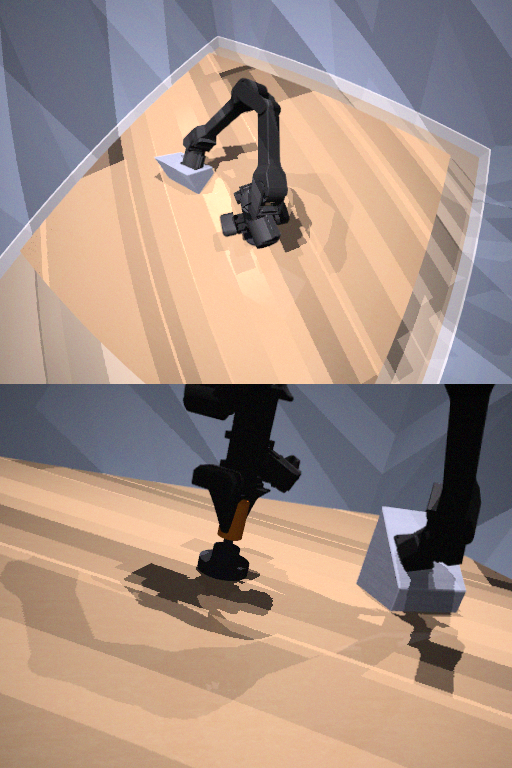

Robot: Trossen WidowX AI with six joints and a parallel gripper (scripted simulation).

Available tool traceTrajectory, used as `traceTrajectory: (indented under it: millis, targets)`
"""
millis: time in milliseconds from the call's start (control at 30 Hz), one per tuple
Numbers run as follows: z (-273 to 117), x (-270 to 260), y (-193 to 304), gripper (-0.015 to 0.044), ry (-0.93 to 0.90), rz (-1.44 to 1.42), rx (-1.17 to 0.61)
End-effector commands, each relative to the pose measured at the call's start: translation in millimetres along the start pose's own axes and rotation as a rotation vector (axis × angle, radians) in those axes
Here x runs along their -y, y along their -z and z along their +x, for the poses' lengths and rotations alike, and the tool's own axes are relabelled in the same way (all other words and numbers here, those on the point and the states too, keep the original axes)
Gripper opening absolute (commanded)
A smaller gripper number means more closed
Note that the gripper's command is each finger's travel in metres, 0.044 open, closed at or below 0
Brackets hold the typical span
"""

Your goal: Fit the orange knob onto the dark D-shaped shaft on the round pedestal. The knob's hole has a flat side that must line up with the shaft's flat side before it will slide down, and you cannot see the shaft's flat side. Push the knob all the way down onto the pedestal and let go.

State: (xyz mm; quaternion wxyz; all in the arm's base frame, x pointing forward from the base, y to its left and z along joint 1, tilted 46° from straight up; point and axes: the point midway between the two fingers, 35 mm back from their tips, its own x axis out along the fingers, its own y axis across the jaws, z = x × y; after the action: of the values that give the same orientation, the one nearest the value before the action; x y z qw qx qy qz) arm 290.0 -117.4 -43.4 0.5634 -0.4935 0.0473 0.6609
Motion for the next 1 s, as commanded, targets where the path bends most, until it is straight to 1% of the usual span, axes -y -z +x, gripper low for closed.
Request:
traceTrajectory:
  millis: [0,700,833,967]
  targets:
    - [0.3,1.0,0.2,0.0,0.0,-0.003,0.0]
    - [-3.8,1.1,0.4,0.0,0.0,0.006,0.0]
    - [-3.9,1.0,0.7,0.0,0.0,0.126,0.0]
    - [-3.3,0.7,1.1,0.0,0.0,0.36,0.0]
